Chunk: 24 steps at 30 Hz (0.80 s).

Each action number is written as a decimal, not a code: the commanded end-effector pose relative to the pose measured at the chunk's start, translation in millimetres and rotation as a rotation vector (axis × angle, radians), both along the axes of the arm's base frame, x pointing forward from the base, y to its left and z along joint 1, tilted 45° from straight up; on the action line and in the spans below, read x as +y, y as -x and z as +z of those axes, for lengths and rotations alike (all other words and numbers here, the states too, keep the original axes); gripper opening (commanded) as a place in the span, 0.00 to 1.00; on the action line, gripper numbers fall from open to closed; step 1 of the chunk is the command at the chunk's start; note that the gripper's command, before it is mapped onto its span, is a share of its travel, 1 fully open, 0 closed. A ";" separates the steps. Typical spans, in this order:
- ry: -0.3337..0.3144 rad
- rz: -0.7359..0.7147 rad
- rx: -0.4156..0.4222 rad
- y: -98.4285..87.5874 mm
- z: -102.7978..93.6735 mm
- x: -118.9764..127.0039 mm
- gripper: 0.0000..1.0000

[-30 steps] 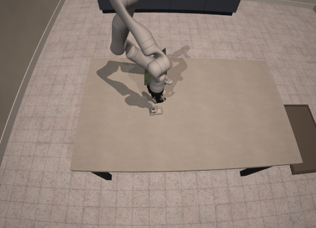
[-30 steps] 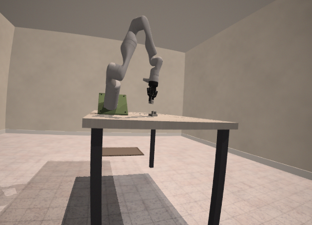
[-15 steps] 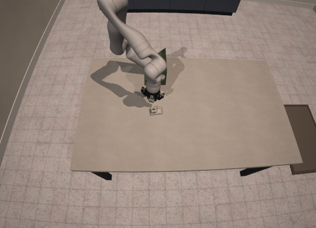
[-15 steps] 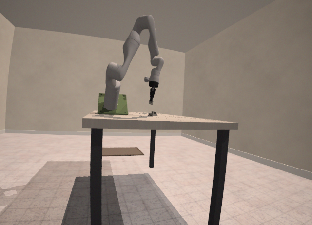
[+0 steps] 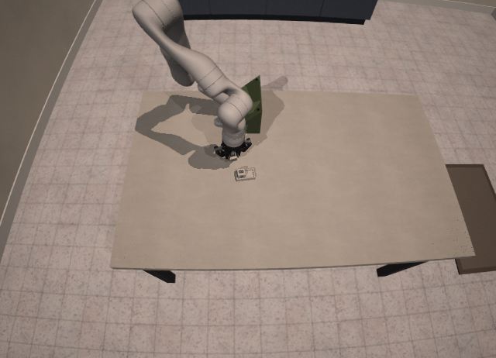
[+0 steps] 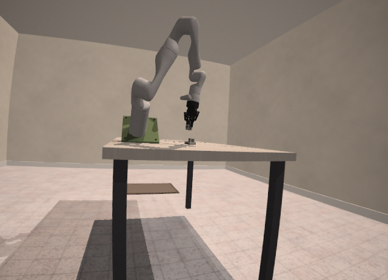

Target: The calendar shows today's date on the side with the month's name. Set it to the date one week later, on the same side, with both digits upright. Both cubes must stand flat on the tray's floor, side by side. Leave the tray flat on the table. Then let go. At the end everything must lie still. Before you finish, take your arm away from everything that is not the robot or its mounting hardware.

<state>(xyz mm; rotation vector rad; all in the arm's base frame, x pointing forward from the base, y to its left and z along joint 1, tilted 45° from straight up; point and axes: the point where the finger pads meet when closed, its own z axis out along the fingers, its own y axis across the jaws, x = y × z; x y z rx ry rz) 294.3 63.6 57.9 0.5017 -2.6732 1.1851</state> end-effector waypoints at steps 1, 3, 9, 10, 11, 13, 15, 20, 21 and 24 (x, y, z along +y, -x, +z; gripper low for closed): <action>-0.008 0.082 0.108 -1.5 7.4 -7.0 0.26; -0.012 0.144 0.172 -3.3 9.9 -9.1 0.26; -0.022 0.330 0.352 -9.6 17.5 -14.6 0.26; -0.023 0.360 0.379 -10.7 18.7 -15.5 0.26; -0.024 0.389 0.407 -11.9 20.0 -16.3 0.26; -0.024 0.389 0.407 -11.9 20.0 -16.3 0.26; -0.026 0.448 0.459 -14.8 22.4 -17.4 0.26; -0.026 0.584 0.580 -20.4 28.4 -21.4 0.26; -0.025 0.610 0.602 -21.7 29.5 -21.9 0.26; -0.023 0.683 0.664 -25.4 32.8 -23.6 0.26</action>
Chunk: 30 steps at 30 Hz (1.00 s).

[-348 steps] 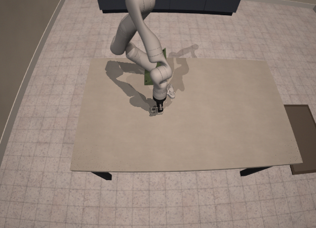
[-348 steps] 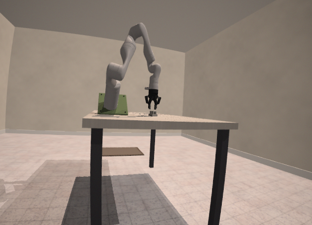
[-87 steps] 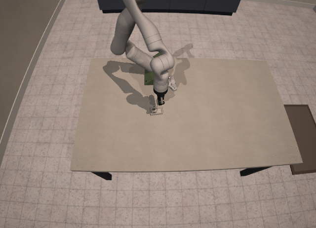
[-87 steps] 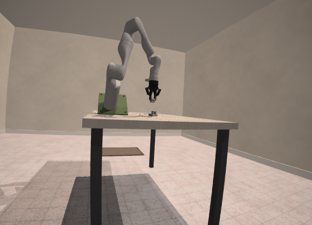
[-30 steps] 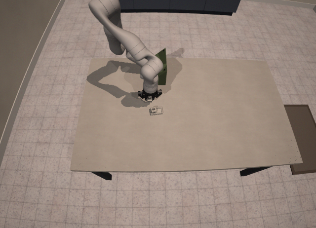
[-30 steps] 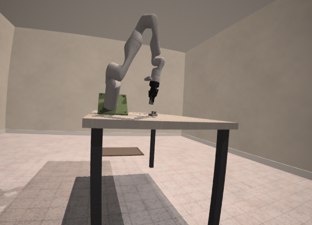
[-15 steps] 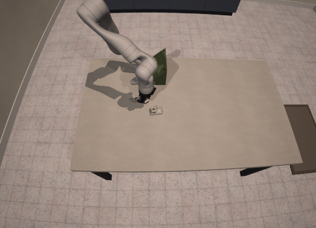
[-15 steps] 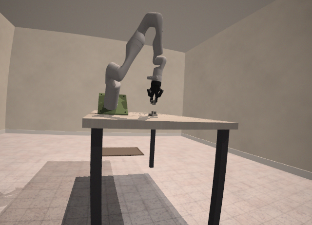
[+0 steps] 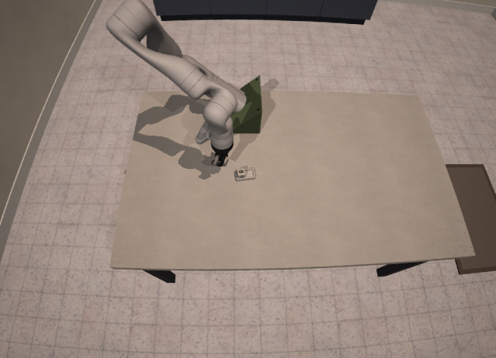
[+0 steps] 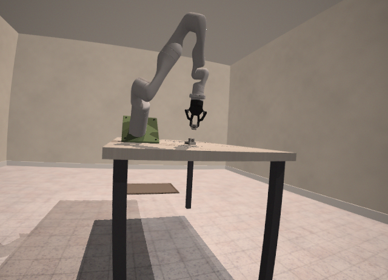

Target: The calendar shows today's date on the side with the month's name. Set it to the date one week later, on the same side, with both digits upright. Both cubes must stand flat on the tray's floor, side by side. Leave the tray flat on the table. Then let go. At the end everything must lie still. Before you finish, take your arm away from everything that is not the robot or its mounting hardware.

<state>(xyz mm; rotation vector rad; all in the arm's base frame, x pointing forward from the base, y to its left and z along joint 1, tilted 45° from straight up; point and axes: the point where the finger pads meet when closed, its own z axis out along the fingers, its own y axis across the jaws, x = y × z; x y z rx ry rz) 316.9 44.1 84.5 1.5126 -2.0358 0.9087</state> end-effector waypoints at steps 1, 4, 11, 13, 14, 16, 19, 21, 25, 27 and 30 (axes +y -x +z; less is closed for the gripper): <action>-0.005 0.070 0.070 -4.0 7.3 -4.6 0.26; -0.005 0.136 0.122 -7.5 10.3 -5.9 0.26; -0.003 0.230 0.195 -12.6 14.8 -7.8 0.26; -0.002 0.262 0.219 -14.6 16.4 -8.3 0.26; -0.001 0.277 0.230 -15.5 17.1 -8.5 0.26; -0.001 0.294 0.239 -17.1 18.4 -9.0 0.26; 0.001 0.328 0.264 -19.2 20.2 -9.5 0.26; 0.002 0.347 0.278 -20.5 21.2 -9.8 0.26; 0.002 0.363 0.289 -21.6 22.0 -9.9 0.26; 0.003 0.376 0.299 -22.3 22.7 -10.2 0.26; 0.004 0.391 0.309 -23.3 23.5 -10.3 0.26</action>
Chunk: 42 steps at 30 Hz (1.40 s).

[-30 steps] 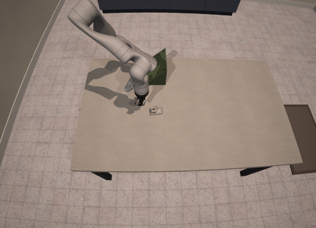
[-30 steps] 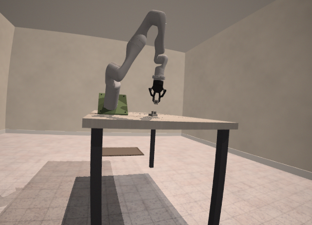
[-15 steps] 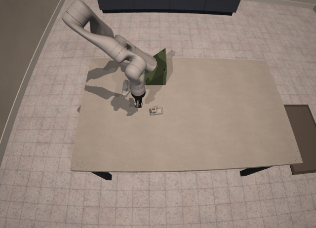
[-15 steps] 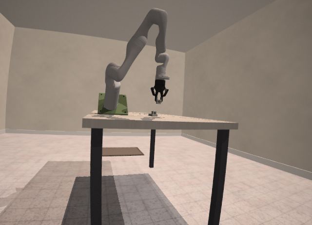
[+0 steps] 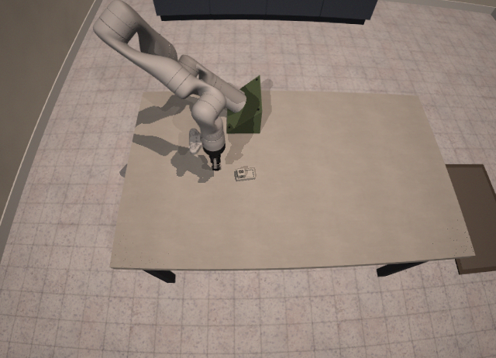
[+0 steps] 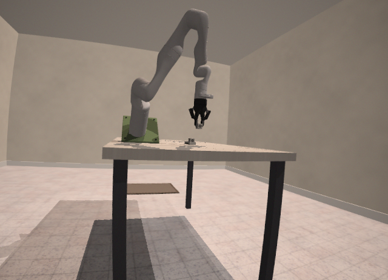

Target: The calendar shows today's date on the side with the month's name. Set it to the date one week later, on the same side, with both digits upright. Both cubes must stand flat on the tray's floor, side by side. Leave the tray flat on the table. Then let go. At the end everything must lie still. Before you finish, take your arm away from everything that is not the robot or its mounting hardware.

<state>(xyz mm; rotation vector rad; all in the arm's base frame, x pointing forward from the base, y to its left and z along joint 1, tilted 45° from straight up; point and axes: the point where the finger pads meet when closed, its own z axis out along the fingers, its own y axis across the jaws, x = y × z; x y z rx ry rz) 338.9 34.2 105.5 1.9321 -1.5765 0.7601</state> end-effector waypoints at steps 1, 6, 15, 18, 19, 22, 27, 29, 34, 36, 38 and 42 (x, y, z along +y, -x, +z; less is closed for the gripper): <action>0.001 0.026 0.016 -1.5 2.7 -0.5 0.26; 0.001 0.037 0.024 -2.3 3.3 -0.6 0.26; 0.002 0.039 0.025 -2.5 3.4 -0.6 0.26; 0.002 0.039 0.025 -2.5 3.4 -0.6 0.26; 0.002 0.039 0.025 -2.5 3.4 -0.6 0.26; 0.002 0.039 0.025 -2.5 3.4 -0.6 0.26; 0.002 0.039 0.025 -2.4 3.3 -0.8 0.26; 0.002 0.039 0.026 -2.1 2.6 -1.8 0.26; 0.007 0.039 0.032 -1.4 -4.9 -9.6 0.26; 0.008 0.039 0.033 -1.9 -9.6 -14.2 0.26; 0.008 0.039 0.033 -2.7 -15.1 -19.7 0.26; 0.008 0.039 0.034 -4.5 -28.2 -32.7 0.26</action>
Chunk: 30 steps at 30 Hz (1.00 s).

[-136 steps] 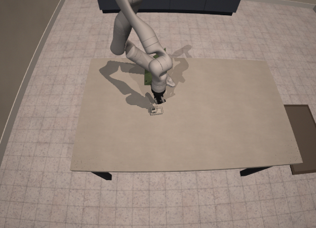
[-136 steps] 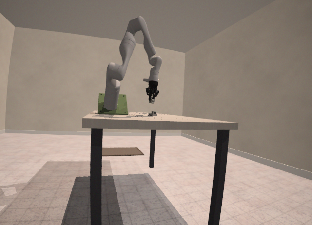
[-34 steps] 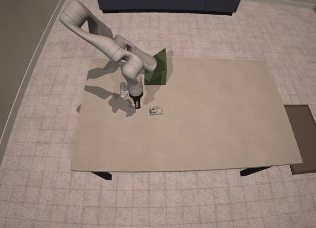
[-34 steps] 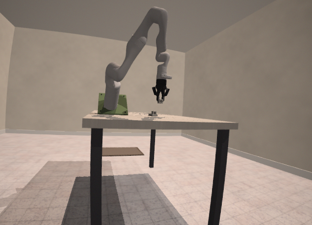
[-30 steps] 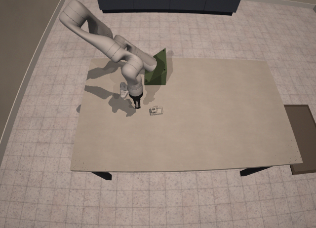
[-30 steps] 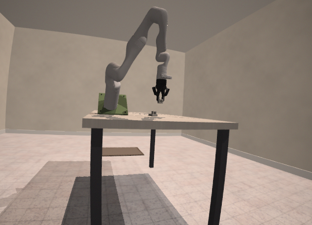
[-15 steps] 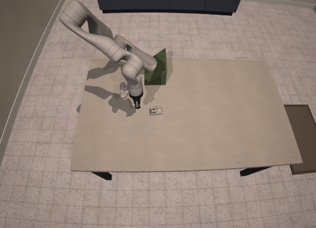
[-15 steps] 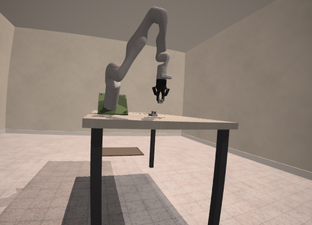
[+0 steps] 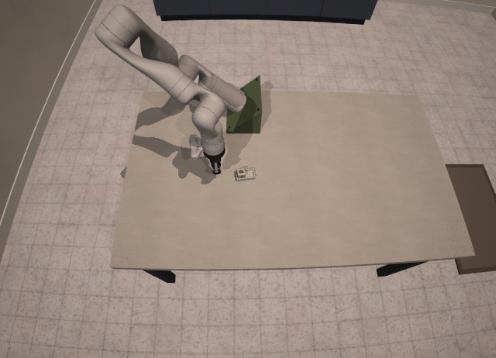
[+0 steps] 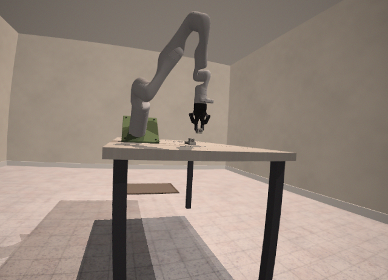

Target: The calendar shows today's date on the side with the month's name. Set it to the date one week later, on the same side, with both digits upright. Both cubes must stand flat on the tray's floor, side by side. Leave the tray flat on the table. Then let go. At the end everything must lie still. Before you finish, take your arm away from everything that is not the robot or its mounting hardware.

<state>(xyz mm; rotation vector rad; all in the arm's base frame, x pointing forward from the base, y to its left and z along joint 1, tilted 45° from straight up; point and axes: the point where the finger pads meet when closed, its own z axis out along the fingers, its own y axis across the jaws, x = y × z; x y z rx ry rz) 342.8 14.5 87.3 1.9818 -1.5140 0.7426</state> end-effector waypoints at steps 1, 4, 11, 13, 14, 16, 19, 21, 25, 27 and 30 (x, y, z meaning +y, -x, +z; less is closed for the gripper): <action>0.009 -0.011 -0.001 -0.6 -9.9 -13.0 0.26; 0.009 -0.011 0.000 -1.6 -16.9 -19.9 0.26; 0.008 -0.011 0.000 -4.6 -38.0 -40.9 0.26; 0.008 -0.011 0.000 -5.2 -42.0 -44.9 0.26; 0.008 -0.011 0.000 -5.4 -43.5 -46.4 0.26; 0.007 -0.010 -0.002 -6.8 -45.8 -47.8 0.26; 0.006 -0.010 -0.003 -7.4 -46.4 -48.2 0.26; 0.002 -0.010 -0.007 -8.8 -45.9 -47.8 0.26; 0.002 -0.010 -0.007 -8.8 -46.0 -47.9 0.26; 0.002 -0.010 -0.007 -8.8 -46.0 -47.9 0.26; 0.002 -0.010 -0.007 -8.8 -46.0 -47.9 0.26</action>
